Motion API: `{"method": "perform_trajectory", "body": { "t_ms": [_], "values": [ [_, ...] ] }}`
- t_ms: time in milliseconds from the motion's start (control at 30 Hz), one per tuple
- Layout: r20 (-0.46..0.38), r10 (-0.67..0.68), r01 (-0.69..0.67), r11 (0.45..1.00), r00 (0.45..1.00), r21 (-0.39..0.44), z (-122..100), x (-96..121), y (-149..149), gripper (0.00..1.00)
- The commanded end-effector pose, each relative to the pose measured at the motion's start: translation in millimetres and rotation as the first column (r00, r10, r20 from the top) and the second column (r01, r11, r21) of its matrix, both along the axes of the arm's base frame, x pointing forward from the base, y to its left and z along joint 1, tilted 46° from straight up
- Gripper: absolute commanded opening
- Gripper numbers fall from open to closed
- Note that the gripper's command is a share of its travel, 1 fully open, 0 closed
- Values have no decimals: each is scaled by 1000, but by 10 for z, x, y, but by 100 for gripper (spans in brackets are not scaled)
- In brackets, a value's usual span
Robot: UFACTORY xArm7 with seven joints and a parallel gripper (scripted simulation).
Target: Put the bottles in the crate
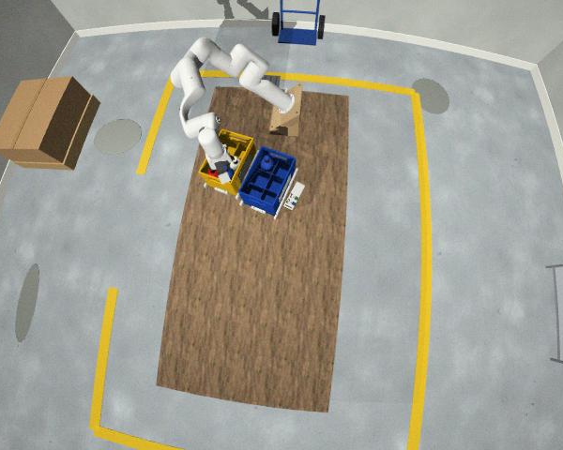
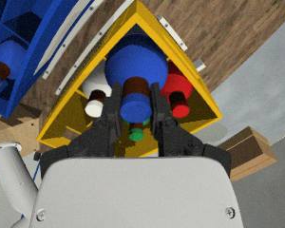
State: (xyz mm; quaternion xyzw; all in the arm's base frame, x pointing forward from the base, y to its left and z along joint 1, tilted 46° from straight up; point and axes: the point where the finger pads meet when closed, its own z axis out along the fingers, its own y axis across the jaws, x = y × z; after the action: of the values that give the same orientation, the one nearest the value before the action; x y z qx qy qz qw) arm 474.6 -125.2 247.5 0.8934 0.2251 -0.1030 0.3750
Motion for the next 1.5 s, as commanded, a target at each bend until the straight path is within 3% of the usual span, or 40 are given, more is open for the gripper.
{"method": "perform_trajectory", "body": {
  "t_ms": [0, 1467],
  "values": [
    [3, 4, -4, 1000, 1000, 1, 56, 14, 66, 0],
    [3, 4, -4, 1000, 1000, 1, 509, 21, 532, 0]
  ]
}}
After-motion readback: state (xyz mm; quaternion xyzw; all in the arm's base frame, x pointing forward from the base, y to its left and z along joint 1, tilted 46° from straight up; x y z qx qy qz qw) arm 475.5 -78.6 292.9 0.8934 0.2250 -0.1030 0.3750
